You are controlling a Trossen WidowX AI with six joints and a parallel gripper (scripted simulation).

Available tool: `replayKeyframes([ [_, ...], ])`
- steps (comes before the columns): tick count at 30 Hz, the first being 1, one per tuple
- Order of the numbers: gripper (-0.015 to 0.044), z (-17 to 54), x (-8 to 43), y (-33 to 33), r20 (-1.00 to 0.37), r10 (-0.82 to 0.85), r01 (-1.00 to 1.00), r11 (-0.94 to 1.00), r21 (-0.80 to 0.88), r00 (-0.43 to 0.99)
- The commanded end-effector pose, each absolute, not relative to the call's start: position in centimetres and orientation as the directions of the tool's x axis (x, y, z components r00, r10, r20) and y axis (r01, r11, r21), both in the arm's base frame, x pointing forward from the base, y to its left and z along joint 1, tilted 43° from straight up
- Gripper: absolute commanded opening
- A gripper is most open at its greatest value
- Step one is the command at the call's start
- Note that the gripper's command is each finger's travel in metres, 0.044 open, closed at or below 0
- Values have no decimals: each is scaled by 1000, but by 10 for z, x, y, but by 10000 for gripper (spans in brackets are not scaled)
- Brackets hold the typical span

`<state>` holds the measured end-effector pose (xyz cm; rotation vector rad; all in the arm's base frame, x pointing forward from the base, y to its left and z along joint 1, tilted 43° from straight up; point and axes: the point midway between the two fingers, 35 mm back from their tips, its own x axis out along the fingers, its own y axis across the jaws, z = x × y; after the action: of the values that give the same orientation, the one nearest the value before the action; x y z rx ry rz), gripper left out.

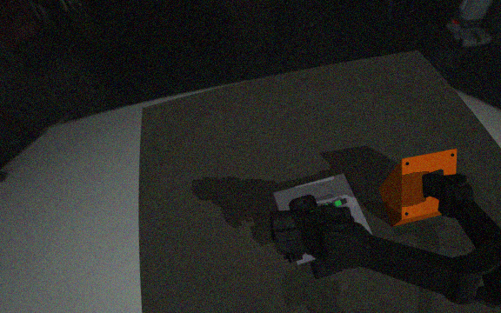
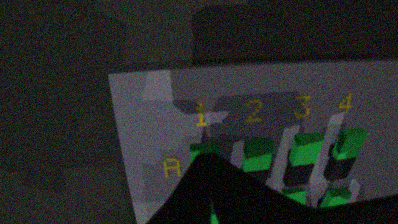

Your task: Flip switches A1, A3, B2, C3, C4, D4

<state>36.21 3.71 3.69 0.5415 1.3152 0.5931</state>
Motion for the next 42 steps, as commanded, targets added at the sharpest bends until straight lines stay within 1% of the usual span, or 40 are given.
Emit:
replayKeyframes([
  [1,0,36,362,38,-720,678,-91,735,672,150],
  [29,0,34,363,40,-720,678,-91,734,673,150],
  [35,0,80,351,-4,-717,674,-90,736,671,175],
  [39,0,78,351,-6,-718,674,-89,737,670,175],
  [42,0,52,355,-35,-719,672,-90,739,668,175],
])
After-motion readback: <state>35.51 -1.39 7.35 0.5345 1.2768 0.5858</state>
